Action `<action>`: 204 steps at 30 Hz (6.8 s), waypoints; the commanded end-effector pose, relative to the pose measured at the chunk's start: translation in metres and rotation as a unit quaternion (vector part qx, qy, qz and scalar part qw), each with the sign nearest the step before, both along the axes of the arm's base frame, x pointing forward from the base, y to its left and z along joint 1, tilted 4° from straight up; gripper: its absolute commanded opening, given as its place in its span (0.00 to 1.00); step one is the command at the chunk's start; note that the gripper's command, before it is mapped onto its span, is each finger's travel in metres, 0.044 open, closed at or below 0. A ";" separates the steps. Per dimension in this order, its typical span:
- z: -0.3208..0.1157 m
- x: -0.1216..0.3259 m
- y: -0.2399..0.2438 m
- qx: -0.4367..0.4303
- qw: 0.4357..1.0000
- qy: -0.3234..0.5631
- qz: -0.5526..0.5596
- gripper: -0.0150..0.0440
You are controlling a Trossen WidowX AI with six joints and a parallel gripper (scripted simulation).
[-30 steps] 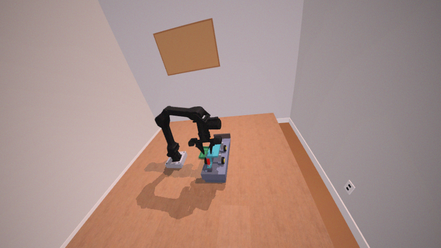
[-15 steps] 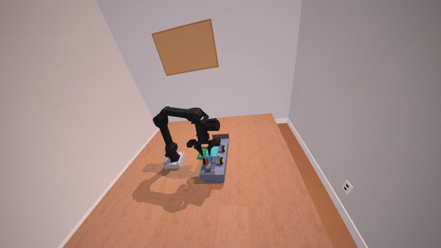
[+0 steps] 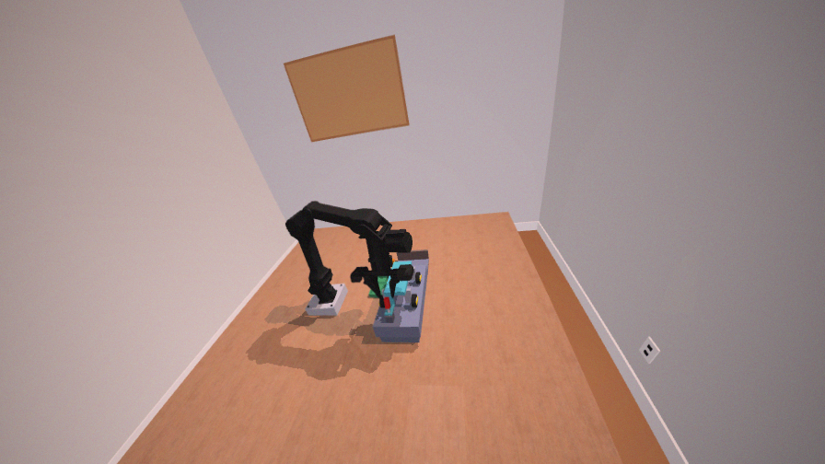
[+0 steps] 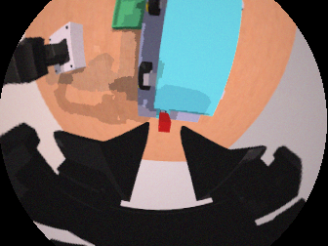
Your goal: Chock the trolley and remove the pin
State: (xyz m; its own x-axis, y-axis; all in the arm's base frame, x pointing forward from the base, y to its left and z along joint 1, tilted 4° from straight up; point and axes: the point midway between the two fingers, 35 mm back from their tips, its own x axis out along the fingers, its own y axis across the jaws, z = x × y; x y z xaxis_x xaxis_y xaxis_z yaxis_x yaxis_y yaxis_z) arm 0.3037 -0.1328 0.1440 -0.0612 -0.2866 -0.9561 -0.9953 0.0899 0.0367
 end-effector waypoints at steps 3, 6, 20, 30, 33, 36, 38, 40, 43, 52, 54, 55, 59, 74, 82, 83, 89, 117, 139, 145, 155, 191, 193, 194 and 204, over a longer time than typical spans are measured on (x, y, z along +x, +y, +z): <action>-0.005 -0.001 -0.002 -0.002 1.000 0.002 0.002 0.58; -0.009 -0.001 -0.003 -0.002 1.000 0.002 0.002 0.58; -0.028 -0.001 -0.009 -0.002 1.000 0.002 0.002 0.58; -0.040 -0.003 -0.013 -0.002 1.000 0.002 0.002 0.58; -0.037 -0.002 -0.012 -0.001 1.000 -0.001 0.000 0.53; -0.037 -0.002 -0.012 -0.001 1.000 -0.001 0.000 0.40; -0.037 -0.002 -0.012 -0.001 1.000 -0.001 0.000 0.34; -0.037 -0.002 -0.012 -0.001 1.000 -0.001 0.000 0.32; -0.037 -0.002 -0.012 -0.001 1.000 -0.001 0.000 0.29; -0.033 -0.002 -0.011 -0.002 1.000 0.001 0.002 0.25; -0.031 -0.003 -0.011 -0.002 1.000 0.001 0.002 0.25; -0.031 -0.003 -0.010 -0.002 1.000 0.002 0.002 0.25; -0.029 -0.004 -0.010 -0.002 1.000 0.002 0.002 0.25; -0.021 -0.004 -0.008 -0.002 1.000 0.002 0.002 0.25; -0.017 -0.003 -0.007 -0.002 1.000 0.002 0.002 0.25; -0.016 -0.003 -0.006 -0.002 1.000 0.002 0.002 0.25; -0.013 -0.003 -0.006 -0.002 1.000 0.002 0.002 0.25; 0.000 -0.003 -0.004 -0.002 1.000 0.002 0.002 0.25; 0.007 -0.001 -0.007 -0.002 1.000 0.002 0.002 0.25; 0.007 -0.003 -0.017 -0.002 1.000 0.002 0.002 0.25; 0.009 -0.004 -0.031 -0.003 1.000 0.002 0.002 0.25; 0.012 -0.088 -0.030 -0.003 1.000 0.005 0.002 0.25; 0.012 -0.088 -0.030 -0.003 1.000 0.005 0.002 0.25; 0.012 -0.088 -0.030 -0.003 1.000 0.005 0.002 0.25; 0.006 -0.083 0.002 -0.001 1.000 0.004 0.002 0.25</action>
